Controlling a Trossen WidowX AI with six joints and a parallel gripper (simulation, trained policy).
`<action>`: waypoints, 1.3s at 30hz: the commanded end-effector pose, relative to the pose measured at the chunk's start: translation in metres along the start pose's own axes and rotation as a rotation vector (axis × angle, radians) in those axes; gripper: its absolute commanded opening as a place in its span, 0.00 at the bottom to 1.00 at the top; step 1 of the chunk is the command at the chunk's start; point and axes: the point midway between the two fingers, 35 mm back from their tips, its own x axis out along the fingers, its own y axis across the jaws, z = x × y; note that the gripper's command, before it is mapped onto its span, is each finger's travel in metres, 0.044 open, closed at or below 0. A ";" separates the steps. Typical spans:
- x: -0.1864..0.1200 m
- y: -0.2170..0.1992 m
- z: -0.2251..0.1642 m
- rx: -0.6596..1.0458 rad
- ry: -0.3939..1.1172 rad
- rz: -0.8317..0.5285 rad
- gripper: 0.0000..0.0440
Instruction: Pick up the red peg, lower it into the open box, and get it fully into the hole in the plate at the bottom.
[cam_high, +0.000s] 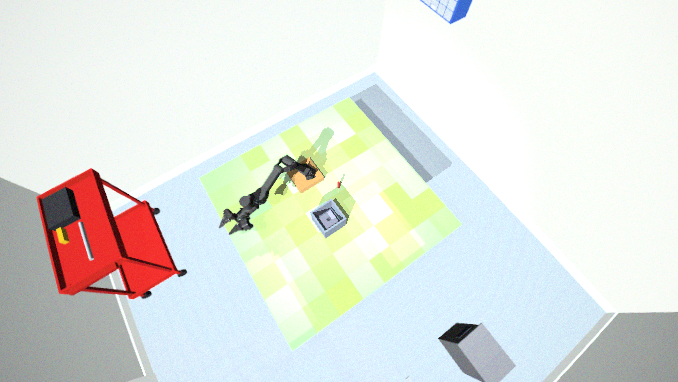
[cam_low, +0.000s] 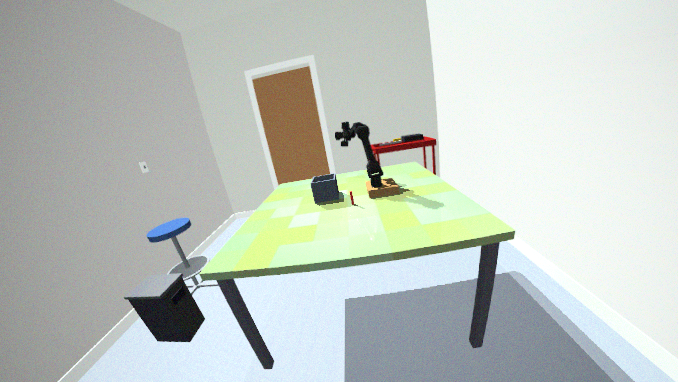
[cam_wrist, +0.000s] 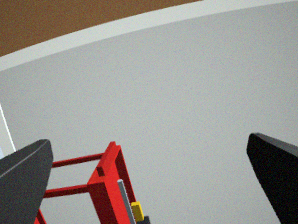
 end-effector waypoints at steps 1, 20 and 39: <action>-0.009 -0.013 0.023 0.004 -0.029 -0.004 1.00; -0.065 -0.037 0.130 0.222 -0.187 0.074 1.00; -0.159 -0.016 0.211 0.703 -0.284 0.342 1.00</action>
